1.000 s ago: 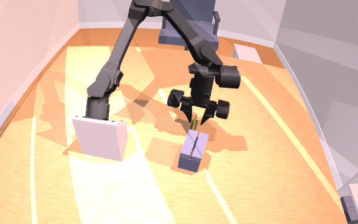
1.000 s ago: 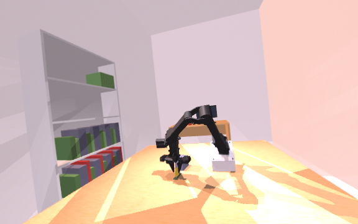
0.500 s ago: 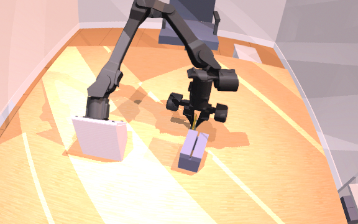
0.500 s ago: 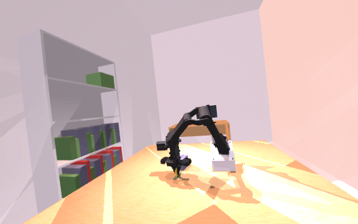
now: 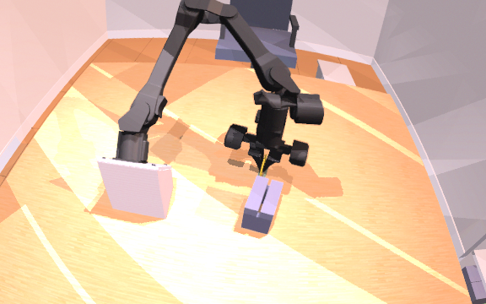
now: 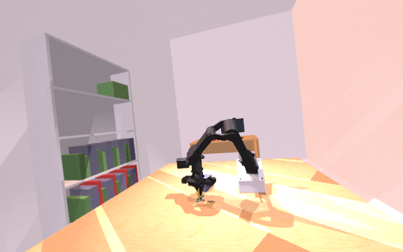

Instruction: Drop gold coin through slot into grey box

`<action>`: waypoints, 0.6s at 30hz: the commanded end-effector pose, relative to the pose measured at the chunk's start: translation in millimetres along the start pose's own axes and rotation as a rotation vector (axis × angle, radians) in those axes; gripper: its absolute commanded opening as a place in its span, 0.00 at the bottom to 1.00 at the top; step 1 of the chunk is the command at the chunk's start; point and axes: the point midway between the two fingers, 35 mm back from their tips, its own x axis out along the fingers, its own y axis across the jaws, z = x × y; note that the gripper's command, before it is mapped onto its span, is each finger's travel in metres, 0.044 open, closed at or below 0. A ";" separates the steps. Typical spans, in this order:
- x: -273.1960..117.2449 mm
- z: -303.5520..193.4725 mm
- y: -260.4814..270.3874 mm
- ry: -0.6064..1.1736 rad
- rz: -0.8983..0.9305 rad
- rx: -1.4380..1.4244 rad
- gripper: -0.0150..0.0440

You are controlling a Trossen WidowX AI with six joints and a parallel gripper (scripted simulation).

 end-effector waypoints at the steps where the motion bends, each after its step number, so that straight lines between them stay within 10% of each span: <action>1: -9.8 1.7 -4.3 -0.002 -0.009 -0.010 0.25; 18: -52.2 0.7 -6.4 0.002 -0.010 -0.009 0.25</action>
